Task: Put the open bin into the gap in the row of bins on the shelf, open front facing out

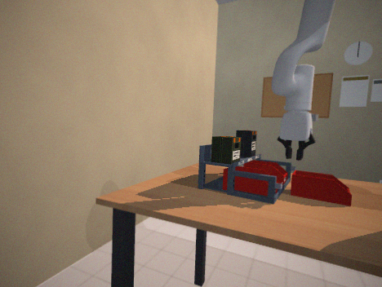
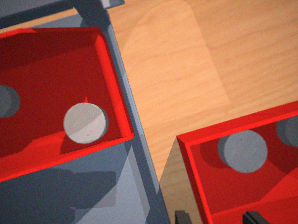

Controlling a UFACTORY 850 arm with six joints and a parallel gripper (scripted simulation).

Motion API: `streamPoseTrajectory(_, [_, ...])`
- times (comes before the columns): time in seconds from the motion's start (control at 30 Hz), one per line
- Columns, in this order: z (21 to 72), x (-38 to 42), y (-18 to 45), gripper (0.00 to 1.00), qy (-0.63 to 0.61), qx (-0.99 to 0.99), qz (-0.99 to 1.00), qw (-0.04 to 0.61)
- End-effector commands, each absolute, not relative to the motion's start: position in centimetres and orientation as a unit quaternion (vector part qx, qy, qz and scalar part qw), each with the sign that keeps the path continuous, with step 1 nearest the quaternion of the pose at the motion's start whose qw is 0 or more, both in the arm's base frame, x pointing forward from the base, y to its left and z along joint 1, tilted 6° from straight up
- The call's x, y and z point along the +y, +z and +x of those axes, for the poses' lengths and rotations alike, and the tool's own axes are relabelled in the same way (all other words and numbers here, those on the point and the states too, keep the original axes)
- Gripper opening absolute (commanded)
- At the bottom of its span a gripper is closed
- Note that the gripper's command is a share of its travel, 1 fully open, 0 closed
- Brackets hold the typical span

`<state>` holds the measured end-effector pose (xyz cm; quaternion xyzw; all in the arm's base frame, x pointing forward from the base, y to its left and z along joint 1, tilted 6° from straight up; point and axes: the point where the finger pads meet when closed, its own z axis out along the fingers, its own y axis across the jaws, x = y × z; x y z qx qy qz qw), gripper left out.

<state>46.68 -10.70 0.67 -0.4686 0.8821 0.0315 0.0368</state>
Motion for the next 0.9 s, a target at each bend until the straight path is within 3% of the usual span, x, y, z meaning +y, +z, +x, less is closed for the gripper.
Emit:
streamPoseTrajectory(0.0, [46.76, -10.72, 0.73, 0.34, 0.031, 0.881, -0.47, 0.041])
streamPoseTrajectory(0.17, [46.58, -10.54, 0.77, 0.34, 0.026, 0.814, -0.579, 0.041])
streamPoseTrajectory(0.87, [46.5, -10.45, 0.79, 0.34, 0.026, 0.806, -0.589, 0.041])
